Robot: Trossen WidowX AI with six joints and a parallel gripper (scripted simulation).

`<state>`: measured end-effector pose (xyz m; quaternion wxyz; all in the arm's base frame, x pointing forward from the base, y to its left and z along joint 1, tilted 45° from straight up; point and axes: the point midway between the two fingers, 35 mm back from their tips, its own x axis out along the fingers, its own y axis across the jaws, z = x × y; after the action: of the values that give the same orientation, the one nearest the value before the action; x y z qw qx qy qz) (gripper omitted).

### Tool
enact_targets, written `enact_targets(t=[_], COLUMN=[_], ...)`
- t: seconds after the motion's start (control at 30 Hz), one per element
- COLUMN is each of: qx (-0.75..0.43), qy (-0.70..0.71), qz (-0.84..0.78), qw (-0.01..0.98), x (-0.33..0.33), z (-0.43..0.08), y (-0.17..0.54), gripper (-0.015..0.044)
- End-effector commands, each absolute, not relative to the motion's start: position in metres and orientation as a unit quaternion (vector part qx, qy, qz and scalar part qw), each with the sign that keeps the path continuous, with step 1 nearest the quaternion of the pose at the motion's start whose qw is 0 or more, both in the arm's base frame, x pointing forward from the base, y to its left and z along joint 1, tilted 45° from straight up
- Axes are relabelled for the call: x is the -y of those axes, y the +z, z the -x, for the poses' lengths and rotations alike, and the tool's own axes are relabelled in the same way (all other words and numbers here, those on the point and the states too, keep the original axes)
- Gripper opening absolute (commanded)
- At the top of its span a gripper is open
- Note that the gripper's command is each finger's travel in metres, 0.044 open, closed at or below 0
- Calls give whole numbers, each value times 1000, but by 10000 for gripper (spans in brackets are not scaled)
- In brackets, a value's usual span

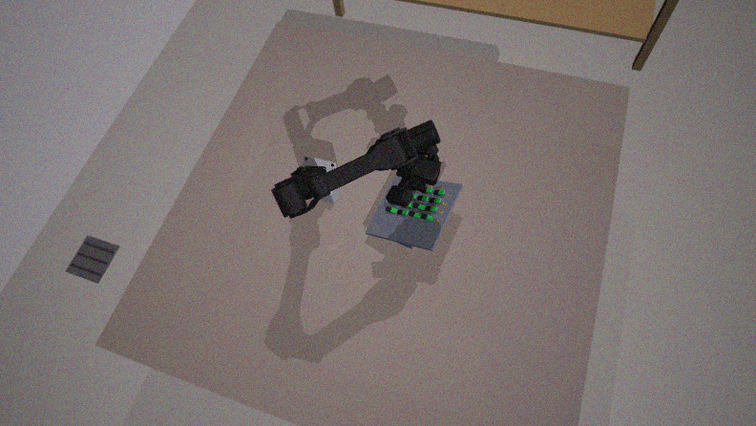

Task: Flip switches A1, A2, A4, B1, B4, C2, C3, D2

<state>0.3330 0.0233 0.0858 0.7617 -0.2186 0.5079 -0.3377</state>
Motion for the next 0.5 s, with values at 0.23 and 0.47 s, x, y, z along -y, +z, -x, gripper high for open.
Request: enact_targets(t=[0.23,0.47], qx=[-519,-528], qy=[-332,-335], qz=[233,229], qw=[752,746], x=[-50,-26], z=[-318,-326], y=[40,20], gripper=[0,0])
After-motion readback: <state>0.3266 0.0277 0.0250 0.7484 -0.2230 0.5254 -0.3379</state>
